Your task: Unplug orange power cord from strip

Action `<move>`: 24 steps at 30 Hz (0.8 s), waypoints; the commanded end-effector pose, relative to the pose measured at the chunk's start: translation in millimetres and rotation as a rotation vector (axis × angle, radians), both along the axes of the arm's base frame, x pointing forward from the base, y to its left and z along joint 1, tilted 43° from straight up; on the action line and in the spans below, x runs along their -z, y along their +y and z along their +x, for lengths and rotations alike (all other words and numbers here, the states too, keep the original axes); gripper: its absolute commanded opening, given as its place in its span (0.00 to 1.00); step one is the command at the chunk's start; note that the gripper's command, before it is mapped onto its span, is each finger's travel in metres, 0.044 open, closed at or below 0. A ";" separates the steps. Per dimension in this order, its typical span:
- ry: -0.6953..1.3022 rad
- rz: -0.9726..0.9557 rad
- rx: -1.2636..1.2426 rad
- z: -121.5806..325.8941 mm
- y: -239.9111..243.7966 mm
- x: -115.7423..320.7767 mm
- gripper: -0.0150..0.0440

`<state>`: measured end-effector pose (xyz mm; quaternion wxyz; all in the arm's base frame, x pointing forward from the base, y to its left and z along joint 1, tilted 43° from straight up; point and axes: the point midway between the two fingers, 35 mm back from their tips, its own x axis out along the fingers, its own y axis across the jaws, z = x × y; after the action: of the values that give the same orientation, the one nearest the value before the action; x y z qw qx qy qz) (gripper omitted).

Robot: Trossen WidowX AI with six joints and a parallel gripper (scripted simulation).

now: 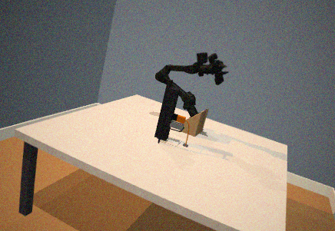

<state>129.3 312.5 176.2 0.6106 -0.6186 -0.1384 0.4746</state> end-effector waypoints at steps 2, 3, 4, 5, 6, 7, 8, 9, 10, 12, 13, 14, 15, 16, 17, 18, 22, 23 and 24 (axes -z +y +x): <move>0.128 -0.334 0.284 68.5 -34.9 57.7 0.53; 0.153 -0.391 0.331 78.2 -44.1 67.0 0.53; 0.184 -0.449 0.380 87.1 -54.2 76.4 0.53; 0.217 -0.507 0.429 95.4 -65.0 85.4 0.53; 0.250 -0.565 0.477 102.9 -76.4 93.9 0.53; 0.283 -0.621 0.524 109.5 -88.2 101.7 0.53; 0.317 -0.677 0.569 115.4 -100.3 109.0 0.53; 0.352 -0.732 0.614 120.5 -112.7 115.6 0.53; 0.388 -0.787 0.658 124.9 -125.4 121.8 0.53; 0.461 -0.895 0.741 131.7 -151.1 132.3 0.53; 0.499 -0.950 0.781 134.2 -164.1 136.8 0.53; 0.537 -1.007 0.818 136.3 -177.1 140.5 0.53; 0.577 -1.065 0.853 137.9 -190.1 143.8 0.53; 0.617 -1.123 0.886 139.0 -203.0 146.5 0.53; 0.658 -1.180 0.916 139.6 -215.6 148.7 0.53; 0.700 -1.237 0.944 139.9 -228.1 150.4 0.53; 0.786 -1.349 0.992 139.5 -251.8 152.4 0.53; 0.786 -1.349 0.992 139.5 -251.8 152.4 0.53; 0.786 -1.349 0.992 139.5 -251.8 152.4 0.53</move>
<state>267.1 80.5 23.4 0.2965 -0.6483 0.6207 0.3265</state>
